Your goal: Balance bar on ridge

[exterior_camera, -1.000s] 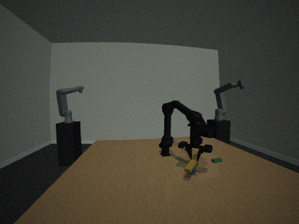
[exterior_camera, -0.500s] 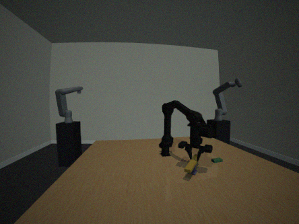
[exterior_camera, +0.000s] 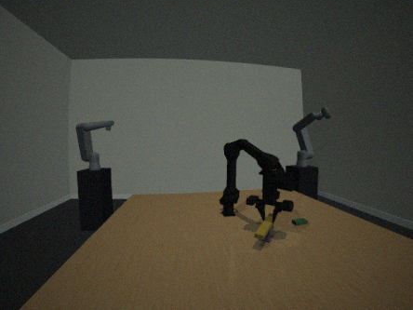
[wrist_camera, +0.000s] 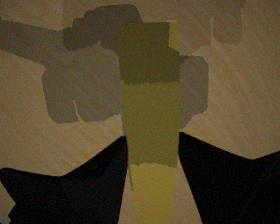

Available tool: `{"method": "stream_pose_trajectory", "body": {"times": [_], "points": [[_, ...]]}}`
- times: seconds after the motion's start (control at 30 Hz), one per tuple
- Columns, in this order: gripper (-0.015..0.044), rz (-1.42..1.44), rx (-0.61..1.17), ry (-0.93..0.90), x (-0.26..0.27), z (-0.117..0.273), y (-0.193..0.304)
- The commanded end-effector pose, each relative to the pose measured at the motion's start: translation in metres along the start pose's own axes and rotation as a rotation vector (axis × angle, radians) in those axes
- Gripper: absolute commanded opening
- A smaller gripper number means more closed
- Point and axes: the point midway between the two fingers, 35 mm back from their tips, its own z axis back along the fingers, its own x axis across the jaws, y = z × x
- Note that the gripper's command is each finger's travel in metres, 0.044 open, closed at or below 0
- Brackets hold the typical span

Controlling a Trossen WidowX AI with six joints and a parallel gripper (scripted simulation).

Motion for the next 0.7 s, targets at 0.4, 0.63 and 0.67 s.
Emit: {"method": "stream_pose_trajectory", "body": {"times": [0.4, 0.63, 0.67], "points": [[0.0185, 0.0, 0.0, 0.0, 0.0, -0.0001, 0.0], [0.0211, 0.0, 0.0, 0.0, 0.0, -0.0001, 0.0], [0.0237, 0.0, 0.0, 0.0, 0.0, -0.0001, 0.0]]}}
